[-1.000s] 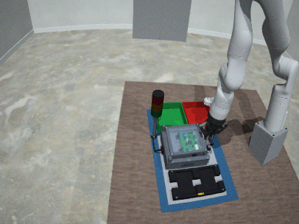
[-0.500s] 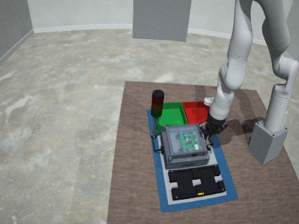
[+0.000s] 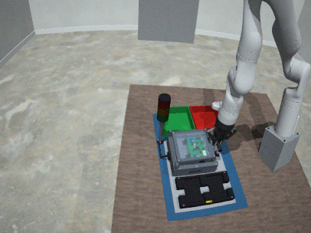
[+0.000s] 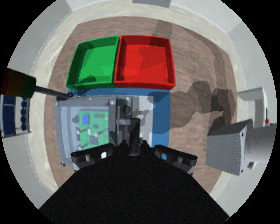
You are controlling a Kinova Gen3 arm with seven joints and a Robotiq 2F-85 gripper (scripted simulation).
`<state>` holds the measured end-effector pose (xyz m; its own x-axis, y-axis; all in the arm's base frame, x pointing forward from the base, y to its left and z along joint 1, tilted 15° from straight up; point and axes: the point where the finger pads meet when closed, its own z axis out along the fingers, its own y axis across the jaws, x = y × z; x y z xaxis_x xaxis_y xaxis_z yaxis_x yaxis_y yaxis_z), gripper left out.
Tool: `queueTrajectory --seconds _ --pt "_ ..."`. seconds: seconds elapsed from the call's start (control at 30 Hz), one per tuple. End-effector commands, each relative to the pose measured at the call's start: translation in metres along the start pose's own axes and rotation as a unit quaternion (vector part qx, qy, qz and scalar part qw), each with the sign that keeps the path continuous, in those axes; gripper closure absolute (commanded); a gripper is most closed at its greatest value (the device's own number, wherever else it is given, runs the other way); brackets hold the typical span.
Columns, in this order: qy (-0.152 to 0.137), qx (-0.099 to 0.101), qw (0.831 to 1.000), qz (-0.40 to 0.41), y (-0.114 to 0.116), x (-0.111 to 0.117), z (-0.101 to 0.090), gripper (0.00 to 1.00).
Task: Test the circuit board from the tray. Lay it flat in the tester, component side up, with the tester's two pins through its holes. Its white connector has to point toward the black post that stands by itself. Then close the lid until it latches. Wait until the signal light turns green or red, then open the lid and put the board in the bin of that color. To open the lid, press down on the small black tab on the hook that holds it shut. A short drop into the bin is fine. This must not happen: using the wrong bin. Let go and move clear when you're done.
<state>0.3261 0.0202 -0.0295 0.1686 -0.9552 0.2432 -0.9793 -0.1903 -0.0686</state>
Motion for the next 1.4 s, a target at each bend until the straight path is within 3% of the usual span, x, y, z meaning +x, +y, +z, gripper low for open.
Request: queueTrajectory --seconds 0.0,1.37 --pt "0.001 -0.003 1.000 0.000 0.0001 -0.0001 0.0035 1.00" --pt "0.001 -0.003 1.000 0.000 0.0002 0.0000 0.0125 1.00"
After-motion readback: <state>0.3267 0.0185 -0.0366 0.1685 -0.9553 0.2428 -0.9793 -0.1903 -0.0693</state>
